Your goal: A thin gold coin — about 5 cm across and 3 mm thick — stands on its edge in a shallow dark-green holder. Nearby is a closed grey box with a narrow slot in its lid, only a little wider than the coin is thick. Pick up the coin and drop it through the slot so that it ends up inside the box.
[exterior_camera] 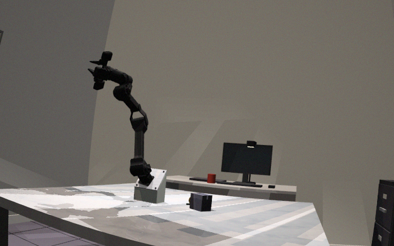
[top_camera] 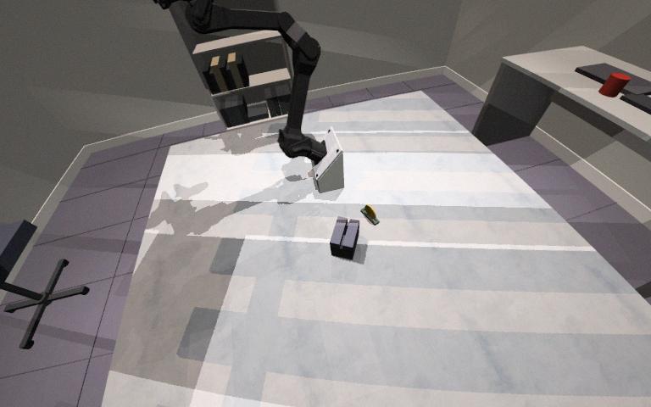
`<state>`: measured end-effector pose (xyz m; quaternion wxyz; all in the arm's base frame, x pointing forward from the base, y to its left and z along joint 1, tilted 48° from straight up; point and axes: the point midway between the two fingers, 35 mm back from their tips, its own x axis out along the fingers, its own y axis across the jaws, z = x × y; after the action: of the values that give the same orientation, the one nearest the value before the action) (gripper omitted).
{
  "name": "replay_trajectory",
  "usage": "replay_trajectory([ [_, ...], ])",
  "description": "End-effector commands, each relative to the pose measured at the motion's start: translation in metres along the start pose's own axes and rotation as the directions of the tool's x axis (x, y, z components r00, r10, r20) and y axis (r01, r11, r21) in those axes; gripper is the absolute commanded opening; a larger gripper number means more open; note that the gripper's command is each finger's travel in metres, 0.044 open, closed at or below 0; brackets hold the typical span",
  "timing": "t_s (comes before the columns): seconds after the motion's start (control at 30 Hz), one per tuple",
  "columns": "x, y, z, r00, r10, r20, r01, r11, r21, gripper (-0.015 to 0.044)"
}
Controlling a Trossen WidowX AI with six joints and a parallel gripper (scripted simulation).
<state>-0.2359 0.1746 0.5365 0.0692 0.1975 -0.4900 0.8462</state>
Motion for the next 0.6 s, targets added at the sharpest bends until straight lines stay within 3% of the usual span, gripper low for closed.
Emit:
replay_trajectory([
  [0.0,0.001,-0.004,0.068,0.990,-0.033,0.140,0.062,0.977,-0.204,0.0161],
  [0.27,-0.020,0.005,0.189,0.902,-0.039,0.430,0.257,0.848,-0.463,0.0161],
  [0.57,-0.078,0.012,0.290,0.733,-0.067,0.677,0.550,0.643,-0.532,0.0161],
])
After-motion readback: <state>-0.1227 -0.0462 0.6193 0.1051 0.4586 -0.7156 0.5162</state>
